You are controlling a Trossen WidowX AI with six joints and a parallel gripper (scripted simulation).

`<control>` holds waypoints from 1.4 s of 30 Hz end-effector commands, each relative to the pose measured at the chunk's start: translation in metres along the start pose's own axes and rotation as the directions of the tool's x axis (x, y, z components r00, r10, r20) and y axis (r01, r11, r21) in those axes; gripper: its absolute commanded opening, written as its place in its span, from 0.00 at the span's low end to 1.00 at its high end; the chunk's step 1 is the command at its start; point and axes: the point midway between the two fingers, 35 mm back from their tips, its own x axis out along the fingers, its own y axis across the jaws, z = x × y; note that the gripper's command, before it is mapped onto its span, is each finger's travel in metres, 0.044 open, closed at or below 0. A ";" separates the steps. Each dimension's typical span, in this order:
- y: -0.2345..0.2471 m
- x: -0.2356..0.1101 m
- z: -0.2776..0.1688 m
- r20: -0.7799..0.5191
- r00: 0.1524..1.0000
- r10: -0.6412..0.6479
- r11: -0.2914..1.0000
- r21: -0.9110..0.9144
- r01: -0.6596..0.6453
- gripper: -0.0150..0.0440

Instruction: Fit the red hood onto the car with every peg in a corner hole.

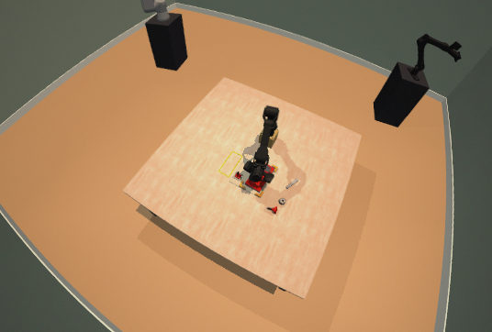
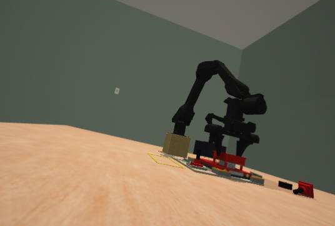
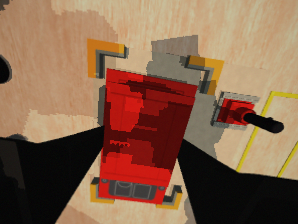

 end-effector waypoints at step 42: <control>0.000 0.002 0.000 0.000 1.000 -0.002 1.000 0.000 0.002 0.25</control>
